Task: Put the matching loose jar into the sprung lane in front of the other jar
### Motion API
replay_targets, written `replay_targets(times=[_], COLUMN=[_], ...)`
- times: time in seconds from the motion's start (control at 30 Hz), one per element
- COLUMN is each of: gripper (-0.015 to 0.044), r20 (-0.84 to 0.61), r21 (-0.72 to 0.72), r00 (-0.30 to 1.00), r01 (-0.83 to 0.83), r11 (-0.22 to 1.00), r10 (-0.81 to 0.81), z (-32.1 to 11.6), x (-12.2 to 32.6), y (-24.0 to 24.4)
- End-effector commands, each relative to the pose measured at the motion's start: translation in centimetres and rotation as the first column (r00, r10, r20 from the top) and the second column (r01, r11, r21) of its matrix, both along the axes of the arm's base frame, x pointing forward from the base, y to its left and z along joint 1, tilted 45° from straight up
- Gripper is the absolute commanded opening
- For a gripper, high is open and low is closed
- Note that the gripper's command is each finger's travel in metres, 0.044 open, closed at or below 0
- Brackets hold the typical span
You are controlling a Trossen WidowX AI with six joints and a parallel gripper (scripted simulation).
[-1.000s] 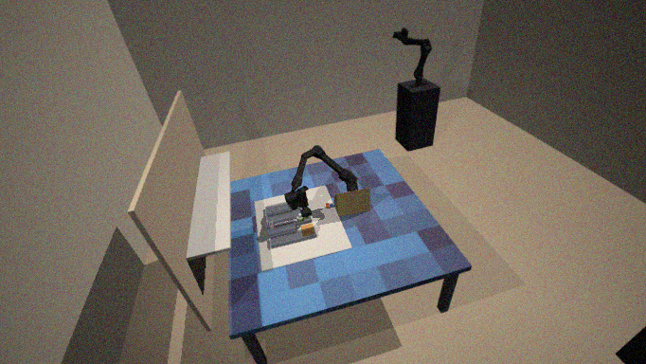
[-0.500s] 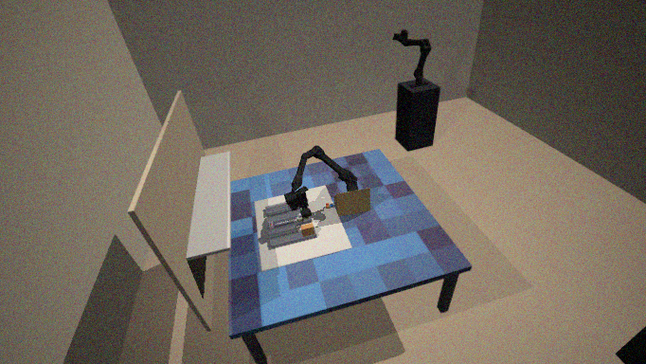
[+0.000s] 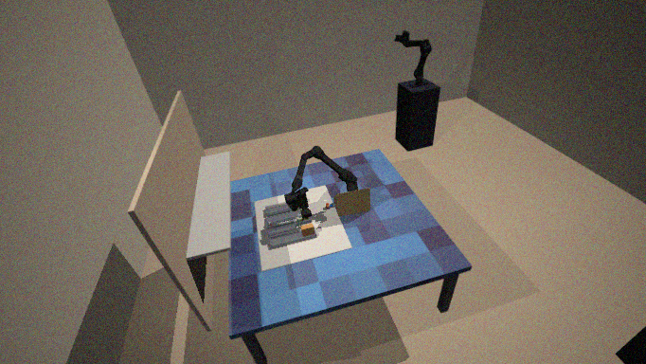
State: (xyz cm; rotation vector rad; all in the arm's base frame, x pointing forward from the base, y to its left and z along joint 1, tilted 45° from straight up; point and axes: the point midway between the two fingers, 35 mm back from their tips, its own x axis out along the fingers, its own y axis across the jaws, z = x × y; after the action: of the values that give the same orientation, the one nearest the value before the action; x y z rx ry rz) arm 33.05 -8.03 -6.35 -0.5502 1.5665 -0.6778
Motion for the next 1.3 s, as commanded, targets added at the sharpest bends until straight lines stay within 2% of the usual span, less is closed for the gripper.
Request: replay_targets(times=[0.0, 1.27], gripper=[0.0000, 0.0000], r20=[0.018, 0.018], r21=[-0.009, -0.009], r00=[1.000, 1.000], r01=[-0.004, -0.004], r11=[1.000, 1.000], r10=[0.004, 0.004], z=[-0.01, -0.66], x=[0.45, -0.07], y=[-0.23, -0.87])
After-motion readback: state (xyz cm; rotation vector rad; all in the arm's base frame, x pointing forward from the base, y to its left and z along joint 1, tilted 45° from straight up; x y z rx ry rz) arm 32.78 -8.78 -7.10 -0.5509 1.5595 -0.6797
